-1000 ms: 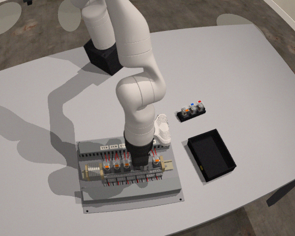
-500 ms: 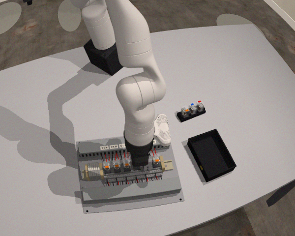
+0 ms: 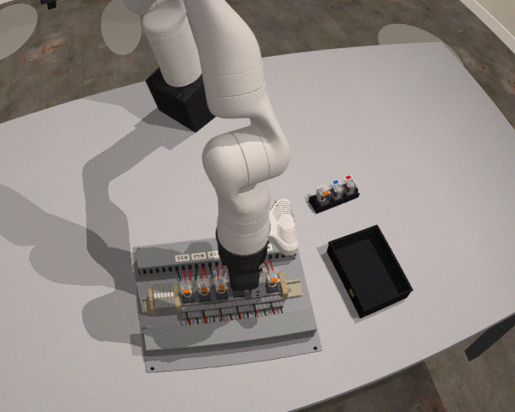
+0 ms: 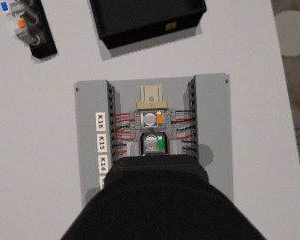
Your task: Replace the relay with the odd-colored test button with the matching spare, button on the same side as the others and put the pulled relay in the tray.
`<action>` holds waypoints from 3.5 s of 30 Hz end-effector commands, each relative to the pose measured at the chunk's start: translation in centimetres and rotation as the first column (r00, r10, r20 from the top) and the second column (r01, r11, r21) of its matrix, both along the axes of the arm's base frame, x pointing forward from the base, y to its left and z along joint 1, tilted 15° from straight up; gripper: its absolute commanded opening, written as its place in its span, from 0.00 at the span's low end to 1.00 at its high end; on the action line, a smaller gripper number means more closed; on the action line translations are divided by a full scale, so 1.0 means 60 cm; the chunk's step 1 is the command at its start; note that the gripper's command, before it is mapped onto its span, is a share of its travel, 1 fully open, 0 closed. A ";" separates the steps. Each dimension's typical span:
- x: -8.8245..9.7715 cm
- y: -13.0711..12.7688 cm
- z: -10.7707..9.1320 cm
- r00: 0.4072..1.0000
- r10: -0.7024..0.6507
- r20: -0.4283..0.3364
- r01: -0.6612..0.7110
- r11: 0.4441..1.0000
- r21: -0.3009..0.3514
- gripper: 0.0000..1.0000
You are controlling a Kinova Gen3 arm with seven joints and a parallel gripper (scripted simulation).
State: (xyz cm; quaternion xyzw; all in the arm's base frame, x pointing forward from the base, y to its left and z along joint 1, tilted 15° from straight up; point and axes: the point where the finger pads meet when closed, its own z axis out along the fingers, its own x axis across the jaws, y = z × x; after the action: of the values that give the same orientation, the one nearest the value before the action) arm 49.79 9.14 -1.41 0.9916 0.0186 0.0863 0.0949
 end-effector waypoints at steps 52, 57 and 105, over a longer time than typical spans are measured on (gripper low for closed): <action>-0.003 0.003 0.019 1.000 0.000 0.001 0.000 1.000 0.000 0.00; -0.004 0.004 0.022 1.000 0.000 0.001 0.000 1.000 0.001 0.00; -0.008 0.010 0.051 1.000 0.000 0.001 0.000 1.000 0.000 0.00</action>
State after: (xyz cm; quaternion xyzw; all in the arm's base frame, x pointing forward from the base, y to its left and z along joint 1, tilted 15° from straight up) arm 49.20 9.60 1.40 0.9916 0.0181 0.0848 0.0957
